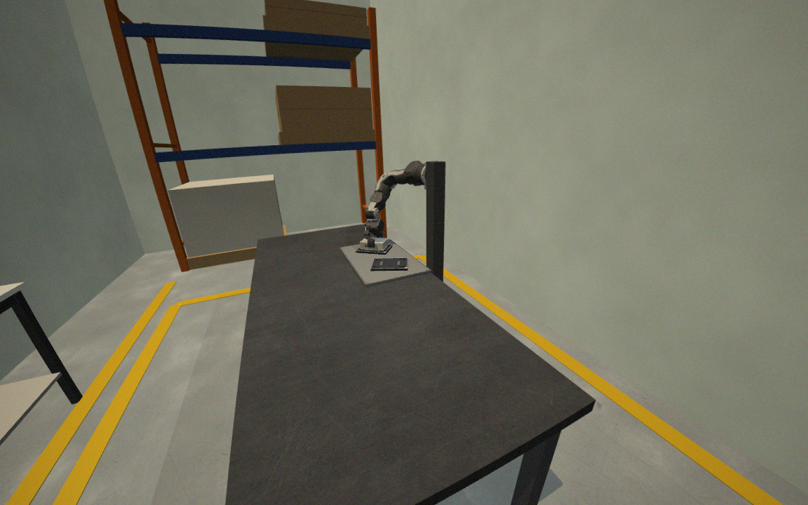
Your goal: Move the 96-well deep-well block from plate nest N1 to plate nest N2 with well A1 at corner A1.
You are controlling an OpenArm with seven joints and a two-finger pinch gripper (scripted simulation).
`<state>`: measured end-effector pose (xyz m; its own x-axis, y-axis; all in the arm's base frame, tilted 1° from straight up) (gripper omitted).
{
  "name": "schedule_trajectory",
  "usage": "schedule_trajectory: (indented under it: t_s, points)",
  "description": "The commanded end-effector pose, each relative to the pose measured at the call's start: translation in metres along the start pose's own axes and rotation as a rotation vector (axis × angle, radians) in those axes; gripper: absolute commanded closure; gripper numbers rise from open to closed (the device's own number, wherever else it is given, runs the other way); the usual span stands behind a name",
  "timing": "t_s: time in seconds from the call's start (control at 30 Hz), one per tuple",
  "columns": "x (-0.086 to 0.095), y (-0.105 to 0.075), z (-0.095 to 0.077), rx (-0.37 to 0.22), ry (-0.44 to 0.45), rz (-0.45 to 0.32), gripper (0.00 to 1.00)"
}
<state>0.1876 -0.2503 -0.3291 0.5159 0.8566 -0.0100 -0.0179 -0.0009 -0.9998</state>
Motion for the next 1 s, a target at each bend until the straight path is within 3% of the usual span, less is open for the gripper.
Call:
schedule_trajectory:
  t_s: [0.0,0.13,0.3,0.97]
  points:
    - [0.001,-0.001,-0.001,-0.003,0.001,-0.002,0.23]
    - [0.001,-0.001,-0.001,-0.003,0.001,-0.002,0.23]
    - [0.000,0.020,0.000,-0.004,0.002,-0.006,0.23]
    - [-0.001,0.015,-0.002,-0.003,0.002,-0.001,0.23]
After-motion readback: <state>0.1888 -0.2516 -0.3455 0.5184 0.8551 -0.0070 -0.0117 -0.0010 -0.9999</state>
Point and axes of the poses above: the point where the finger pads meet when closed, its own y axis out along the fingers, its own x axis across the jaws, z = x × y, the point moved 3 cm from there along -y, back along the fingers, and after that the axes turned 13 degrees about -y, right-handed, at the moved point
